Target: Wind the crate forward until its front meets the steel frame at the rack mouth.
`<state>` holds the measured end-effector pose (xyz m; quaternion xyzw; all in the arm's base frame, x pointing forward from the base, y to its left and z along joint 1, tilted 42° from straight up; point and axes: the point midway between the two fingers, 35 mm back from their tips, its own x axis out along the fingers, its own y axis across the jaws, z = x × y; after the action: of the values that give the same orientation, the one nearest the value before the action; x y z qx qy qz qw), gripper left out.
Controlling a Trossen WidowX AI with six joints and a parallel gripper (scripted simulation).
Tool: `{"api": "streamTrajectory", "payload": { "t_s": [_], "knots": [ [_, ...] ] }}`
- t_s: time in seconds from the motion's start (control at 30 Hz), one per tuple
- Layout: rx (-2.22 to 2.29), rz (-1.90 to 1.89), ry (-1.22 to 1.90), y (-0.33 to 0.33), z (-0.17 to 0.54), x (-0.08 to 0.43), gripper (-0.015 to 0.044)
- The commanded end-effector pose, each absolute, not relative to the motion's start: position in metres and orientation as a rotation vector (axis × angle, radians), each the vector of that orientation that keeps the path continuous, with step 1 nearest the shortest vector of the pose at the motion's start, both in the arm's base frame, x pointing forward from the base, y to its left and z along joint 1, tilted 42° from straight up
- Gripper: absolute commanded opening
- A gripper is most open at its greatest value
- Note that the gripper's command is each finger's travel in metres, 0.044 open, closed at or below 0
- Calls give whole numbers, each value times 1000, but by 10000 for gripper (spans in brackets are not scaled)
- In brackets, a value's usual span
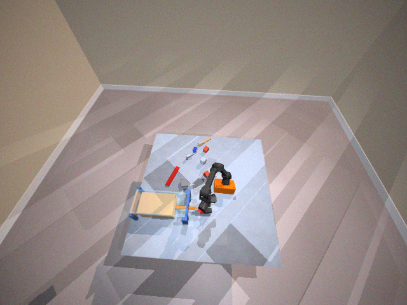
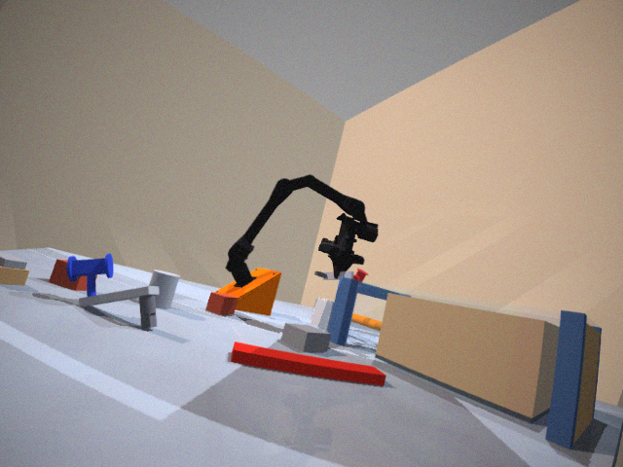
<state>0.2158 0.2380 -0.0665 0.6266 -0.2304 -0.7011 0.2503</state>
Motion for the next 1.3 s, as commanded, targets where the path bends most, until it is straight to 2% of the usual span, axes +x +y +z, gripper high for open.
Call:
{"api": "streamTrajectory", "payload": {
  "t_s": [0.0,1.27],
  "knots": [
    [1702,-1915,-621,240,-70,212,0],
    [2112,-2238,-76,237,-67,217,0]
  ]
}}
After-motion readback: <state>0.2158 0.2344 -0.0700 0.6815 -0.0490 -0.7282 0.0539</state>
